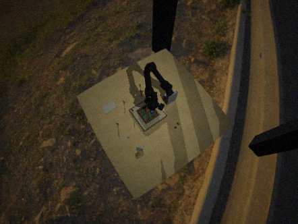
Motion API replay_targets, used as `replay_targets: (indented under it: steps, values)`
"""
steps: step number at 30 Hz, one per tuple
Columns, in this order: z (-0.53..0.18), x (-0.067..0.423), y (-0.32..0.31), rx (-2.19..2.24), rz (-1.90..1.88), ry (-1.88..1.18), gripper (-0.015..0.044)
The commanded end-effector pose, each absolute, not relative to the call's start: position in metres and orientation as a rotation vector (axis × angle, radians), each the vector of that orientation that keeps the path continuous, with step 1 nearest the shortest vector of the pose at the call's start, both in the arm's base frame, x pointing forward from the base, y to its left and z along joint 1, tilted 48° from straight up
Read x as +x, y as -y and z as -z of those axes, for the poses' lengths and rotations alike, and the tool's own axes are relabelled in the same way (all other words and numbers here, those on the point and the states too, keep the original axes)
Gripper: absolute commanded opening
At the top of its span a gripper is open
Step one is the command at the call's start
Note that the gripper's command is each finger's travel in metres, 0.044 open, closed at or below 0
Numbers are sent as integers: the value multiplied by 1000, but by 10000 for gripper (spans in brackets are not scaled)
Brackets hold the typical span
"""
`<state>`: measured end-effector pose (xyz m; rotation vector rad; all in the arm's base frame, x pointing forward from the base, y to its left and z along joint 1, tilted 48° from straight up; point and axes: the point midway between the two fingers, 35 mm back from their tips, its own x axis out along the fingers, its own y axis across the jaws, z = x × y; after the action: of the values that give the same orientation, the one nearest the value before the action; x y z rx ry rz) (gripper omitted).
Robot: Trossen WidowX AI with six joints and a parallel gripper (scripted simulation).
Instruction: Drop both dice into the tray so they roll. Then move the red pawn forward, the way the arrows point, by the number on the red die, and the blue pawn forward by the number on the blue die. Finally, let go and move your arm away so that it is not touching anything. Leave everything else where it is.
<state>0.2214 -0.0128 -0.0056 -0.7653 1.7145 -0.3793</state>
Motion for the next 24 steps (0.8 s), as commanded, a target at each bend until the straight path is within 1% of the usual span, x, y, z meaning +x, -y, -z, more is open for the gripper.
replay_targets:
  steps: [1,12,24]
  values:
    - [-4,217,30,-767,376,-1711,0]
    - [-27,200,74,-776,383,-1703,0]
    - [-47,169,115,-798,421,-1708,0]
